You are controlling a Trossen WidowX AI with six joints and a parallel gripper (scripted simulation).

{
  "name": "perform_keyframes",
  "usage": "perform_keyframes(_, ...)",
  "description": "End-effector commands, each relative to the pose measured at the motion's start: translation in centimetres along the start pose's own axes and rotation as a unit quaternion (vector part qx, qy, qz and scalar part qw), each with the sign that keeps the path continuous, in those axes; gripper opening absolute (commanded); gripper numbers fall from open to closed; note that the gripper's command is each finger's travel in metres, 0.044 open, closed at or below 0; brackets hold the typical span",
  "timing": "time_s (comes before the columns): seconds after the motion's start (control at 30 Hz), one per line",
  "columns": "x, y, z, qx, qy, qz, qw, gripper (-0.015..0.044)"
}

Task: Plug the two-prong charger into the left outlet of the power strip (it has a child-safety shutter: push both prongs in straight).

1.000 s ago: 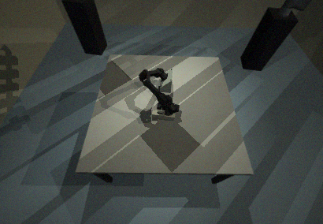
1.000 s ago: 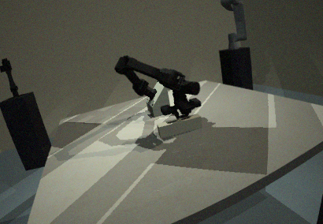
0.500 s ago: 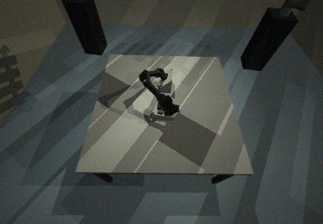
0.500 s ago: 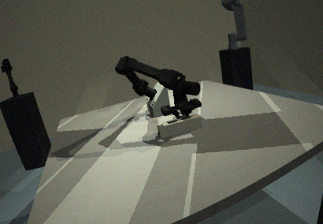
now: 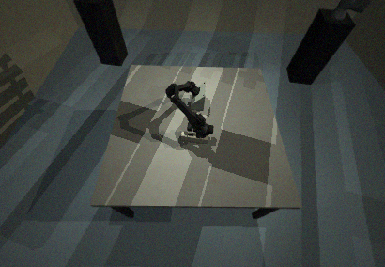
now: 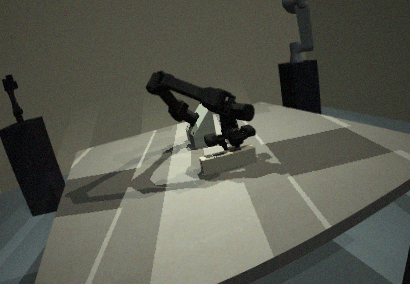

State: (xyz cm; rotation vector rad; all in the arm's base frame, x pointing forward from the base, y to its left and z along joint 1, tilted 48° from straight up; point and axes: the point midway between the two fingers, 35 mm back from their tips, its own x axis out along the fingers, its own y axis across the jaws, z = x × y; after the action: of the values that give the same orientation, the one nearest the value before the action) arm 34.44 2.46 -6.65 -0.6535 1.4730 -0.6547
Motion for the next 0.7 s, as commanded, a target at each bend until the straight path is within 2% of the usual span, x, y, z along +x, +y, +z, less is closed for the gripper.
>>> perform_keyframes(0.0, -0.09, -0.03, 0.79, 0.012, -0.012, 0.003, 1.0, 0.0)
perform_keyframes(0.67, -0.17, -0.04, 0.54, 0.012, -0.012, 0.003, 1.0, 0.0)
